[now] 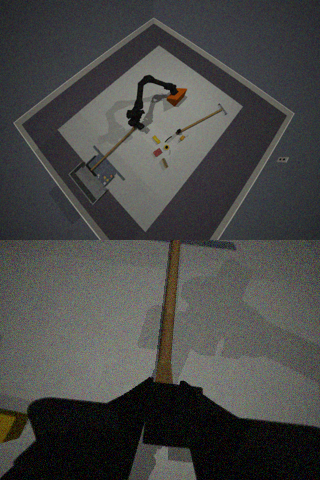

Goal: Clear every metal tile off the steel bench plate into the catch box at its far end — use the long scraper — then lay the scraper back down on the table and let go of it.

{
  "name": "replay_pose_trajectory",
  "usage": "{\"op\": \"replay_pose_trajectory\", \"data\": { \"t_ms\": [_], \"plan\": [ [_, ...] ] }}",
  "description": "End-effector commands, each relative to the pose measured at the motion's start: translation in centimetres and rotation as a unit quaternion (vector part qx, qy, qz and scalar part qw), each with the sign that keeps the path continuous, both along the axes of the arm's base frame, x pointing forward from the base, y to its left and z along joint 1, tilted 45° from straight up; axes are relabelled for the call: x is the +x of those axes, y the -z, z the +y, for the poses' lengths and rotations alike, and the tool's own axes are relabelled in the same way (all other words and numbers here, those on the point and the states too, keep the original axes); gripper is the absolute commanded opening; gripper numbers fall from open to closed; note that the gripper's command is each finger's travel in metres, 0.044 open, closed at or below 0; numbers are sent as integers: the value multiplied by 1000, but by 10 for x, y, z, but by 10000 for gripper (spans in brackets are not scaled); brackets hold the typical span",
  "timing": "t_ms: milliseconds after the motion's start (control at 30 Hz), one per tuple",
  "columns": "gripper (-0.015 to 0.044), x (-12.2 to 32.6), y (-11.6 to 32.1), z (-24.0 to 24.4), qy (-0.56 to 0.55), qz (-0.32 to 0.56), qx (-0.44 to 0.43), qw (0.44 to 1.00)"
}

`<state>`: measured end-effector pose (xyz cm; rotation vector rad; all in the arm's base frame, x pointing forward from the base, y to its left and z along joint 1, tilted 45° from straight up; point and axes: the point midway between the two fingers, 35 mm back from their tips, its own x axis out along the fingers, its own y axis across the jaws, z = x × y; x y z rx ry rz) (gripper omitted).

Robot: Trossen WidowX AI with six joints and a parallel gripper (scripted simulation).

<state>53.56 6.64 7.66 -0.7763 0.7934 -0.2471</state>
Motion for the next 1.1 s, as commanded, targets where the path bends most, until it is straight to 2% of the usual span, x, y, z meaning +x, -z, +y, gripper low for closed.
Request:
{"op": "replay_pose_trajectory", "data": {
  "t_ms": [0,1067],
  "plan": [
    [0,0,-1,0,0,-1,0,1000],
    [0,-35,-7,1,-3,-2,1,1000]
  ]
}}
